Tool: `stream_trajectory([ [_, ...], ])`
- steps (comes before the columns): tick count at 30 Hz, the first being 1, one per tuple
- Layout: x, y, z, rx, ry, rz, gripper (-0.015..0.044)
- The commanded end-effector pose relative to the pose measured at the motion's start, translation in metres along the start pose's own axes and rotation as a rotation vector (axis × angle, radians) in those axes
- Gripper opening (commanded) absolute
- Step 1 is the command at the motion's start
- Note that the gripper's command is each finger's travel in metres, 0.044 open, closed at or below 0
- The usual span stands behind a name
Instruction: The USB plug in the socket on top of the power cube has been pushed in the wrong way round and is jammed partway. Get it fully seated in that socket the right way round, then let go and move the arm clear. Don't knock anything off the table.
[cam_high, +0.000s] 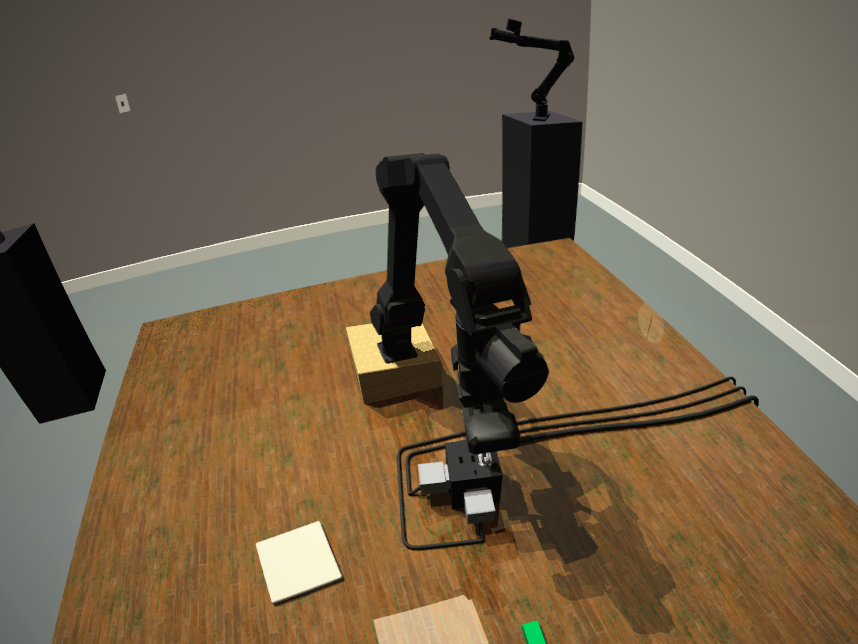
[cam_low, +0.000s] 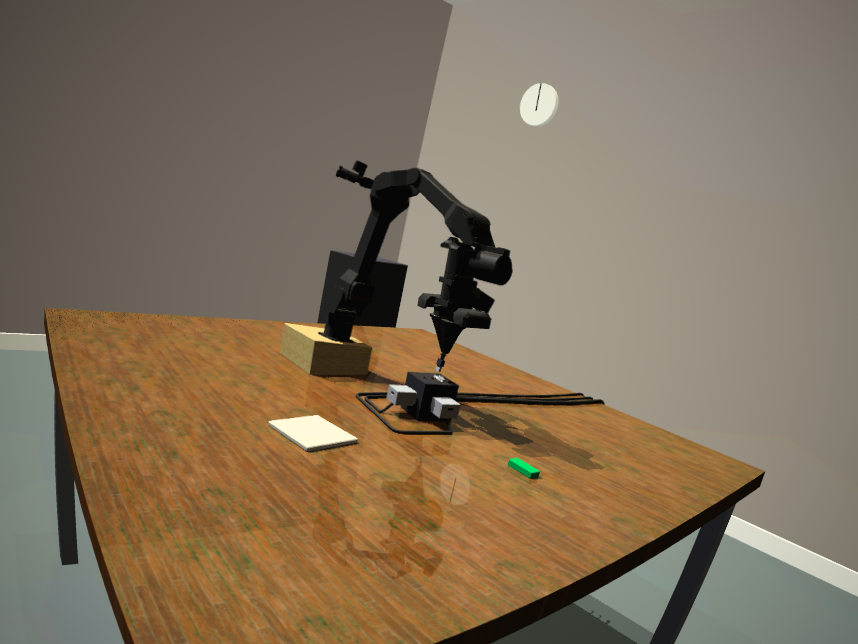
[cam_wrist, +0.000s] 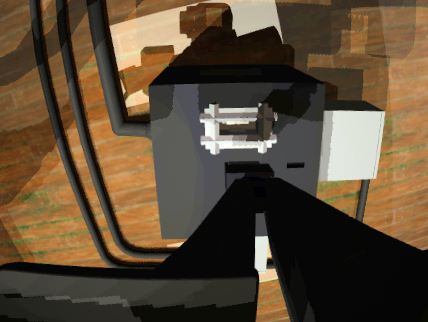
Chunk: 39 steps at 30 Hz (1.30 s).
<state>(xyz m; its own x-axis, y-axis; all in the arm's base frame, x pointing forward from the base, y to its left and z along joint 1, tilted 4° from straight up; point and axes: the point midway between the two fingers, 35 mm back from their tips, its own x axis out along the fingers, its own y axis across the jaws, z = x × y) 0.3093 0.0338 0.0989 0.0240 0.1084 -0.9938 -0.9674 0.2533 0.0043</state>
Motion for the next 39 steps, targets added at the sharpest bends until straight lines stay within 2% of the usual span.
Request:
stream_trajectory([
  [1,0.0003,0.0000,0.0008,-0.004,-0.008,0.000,0.0000],
  [39,0.0049,0.0003,0.0036,-0.004,-0.044,0.000,0.0000],
])
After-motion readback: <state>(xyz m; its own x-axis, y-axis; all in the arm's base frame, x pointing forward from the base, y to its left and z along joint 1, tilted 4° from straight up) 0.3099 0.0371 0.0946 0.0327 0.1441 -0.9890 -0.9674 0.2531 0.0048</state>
